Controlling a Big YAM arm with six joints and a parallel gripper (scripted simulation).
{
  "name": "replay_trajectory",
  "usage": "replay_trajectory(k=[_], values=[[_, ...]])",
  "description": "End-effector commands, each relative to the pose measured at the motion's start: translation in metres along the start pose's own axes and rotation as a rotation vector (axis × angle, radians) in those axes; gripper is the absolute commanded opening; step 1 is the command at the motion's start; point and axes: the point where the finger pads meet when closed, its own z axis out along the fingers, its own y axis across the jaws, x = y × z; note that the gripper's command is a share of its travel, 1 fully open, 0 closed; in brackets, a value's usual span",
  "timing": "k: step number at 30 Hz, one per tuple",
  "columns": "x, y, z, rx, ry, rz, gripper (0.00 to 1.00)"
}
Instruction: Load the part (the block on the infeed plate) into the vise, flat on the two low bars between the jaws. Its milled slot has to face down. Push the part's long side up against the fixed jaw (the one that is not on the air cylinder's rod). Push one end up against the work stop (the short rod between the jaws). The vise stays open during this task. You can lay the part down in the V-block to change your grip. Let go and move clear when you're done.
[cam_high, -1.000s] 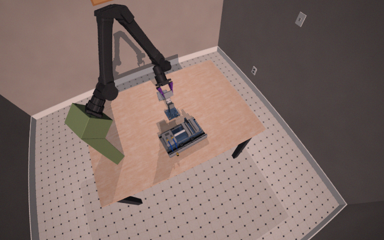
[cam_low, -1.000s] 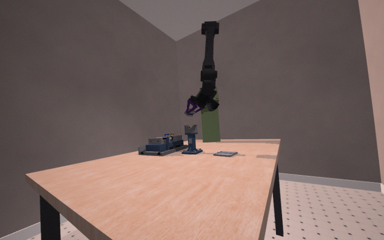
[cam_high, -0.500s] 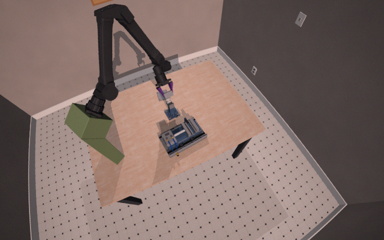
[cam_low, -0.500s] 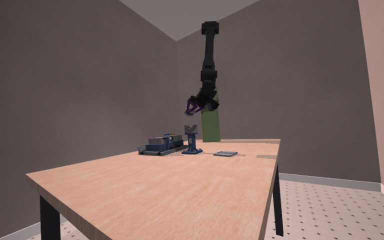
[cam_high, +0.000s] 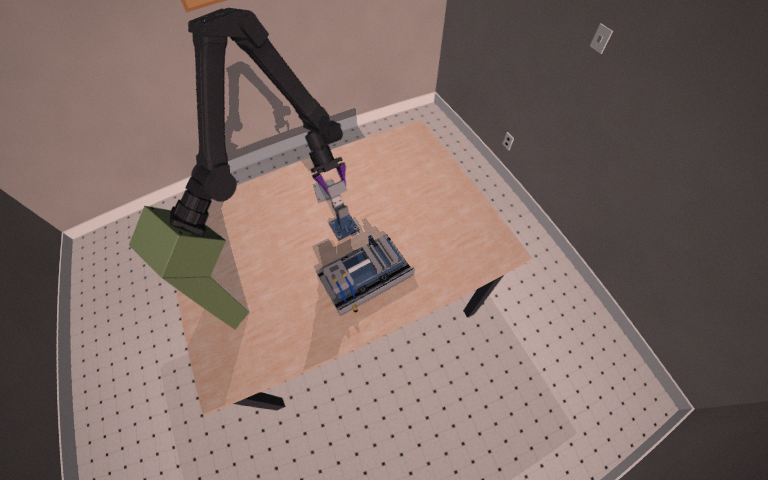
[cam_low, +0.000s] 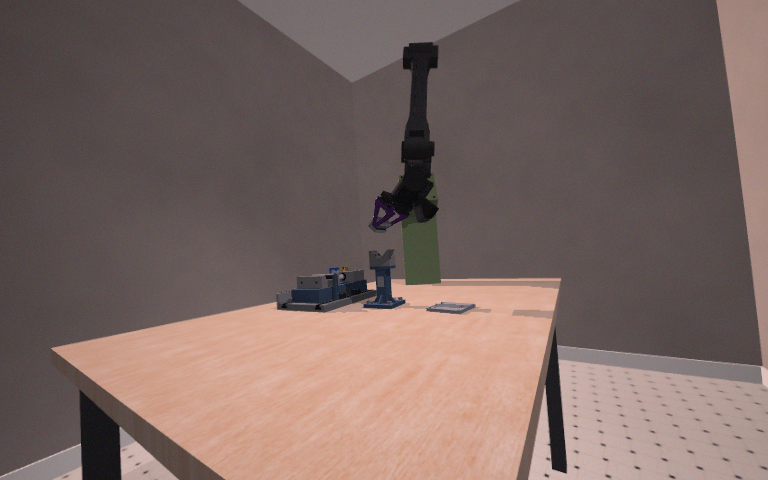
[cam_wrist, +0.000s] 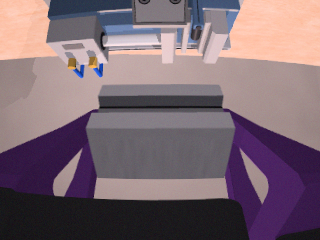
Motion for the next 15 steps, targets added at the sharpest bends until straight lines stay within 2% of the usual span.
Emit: replay_trajectory(k=[1,15], values=[[-0.0045,-0.0059,-0.0053,0.003,-0.001,0.005,0.0],[-0.0064,-0.007,-0.0045,0.004,-0.002,0.005,0.0]])
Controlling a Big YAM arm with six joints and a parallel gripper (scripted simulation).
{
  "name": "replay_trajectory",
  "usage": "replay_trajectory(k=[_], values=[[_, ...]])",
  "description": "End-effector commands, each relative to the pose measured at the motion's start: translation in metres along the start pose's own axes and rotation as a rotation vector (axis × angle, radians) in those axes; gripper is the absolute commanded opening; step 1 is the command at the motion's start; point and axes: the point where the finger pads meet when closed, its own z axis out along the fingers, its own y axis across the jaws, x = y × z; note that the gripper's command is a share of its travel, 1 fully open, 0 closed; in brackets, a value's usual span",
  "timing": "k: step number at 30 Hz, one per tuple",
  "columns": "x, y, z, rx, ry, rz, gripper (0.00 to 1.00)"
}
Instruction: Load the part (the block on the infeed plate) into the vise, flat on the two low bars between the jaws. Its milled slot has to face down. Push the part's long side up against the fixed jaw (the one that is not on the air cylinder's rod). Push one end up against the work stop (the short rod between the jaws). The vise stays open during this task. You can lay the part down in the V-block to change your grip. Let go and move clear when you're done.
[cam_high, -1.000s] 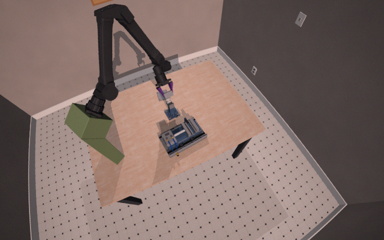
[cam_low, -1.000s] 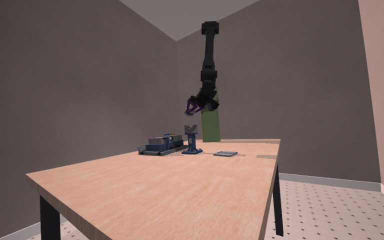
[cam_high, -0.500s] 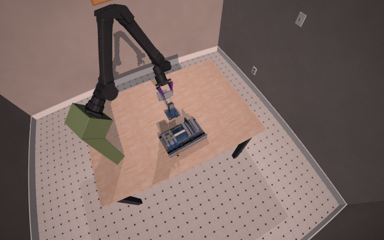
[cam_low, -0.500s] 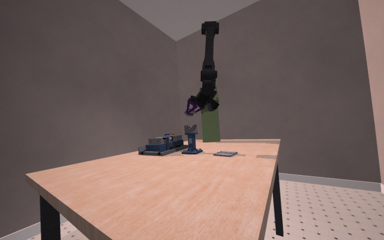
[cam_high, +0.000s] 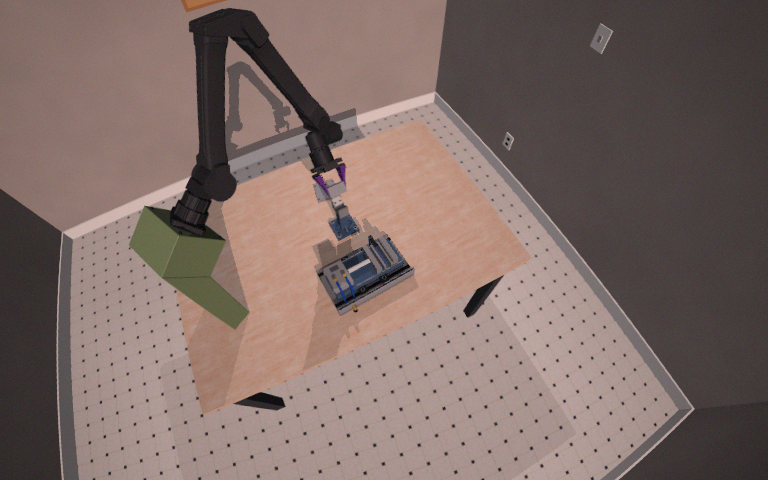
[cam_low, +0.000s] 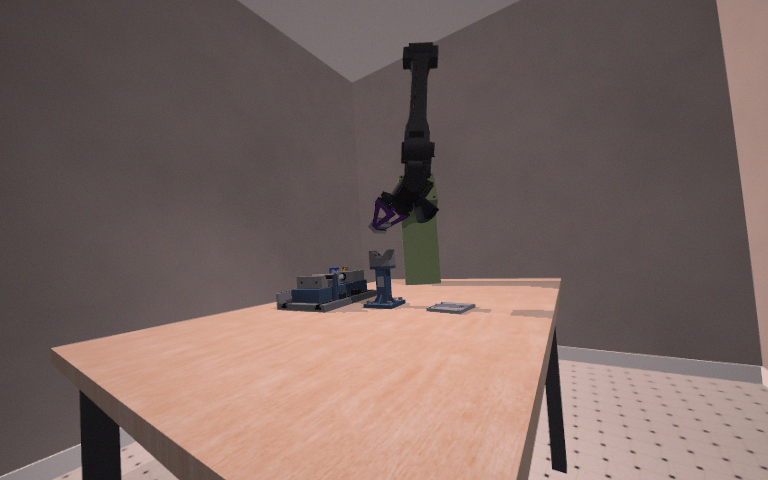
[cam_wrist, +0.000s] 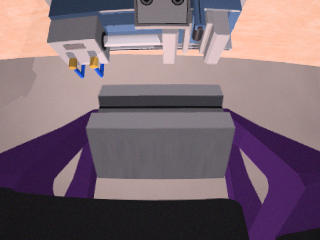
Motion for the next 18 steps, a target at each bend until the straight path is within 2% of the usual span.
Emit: replay_trajectory(k=[1,11,16,18], values=[[-0.0066,-0.0073,-0.0044,0.005,-0.003,0.006,0.0],[-0.0125,-0.0096,0.0005,0.018,-0.01,0.016,0.0],[-0.012,-0.014,-0.0032,0.03,-0.016,0.026,0.0],[-0.0152,-0.0102,0.0028,0.018,-0.01,0.017,0.0]])
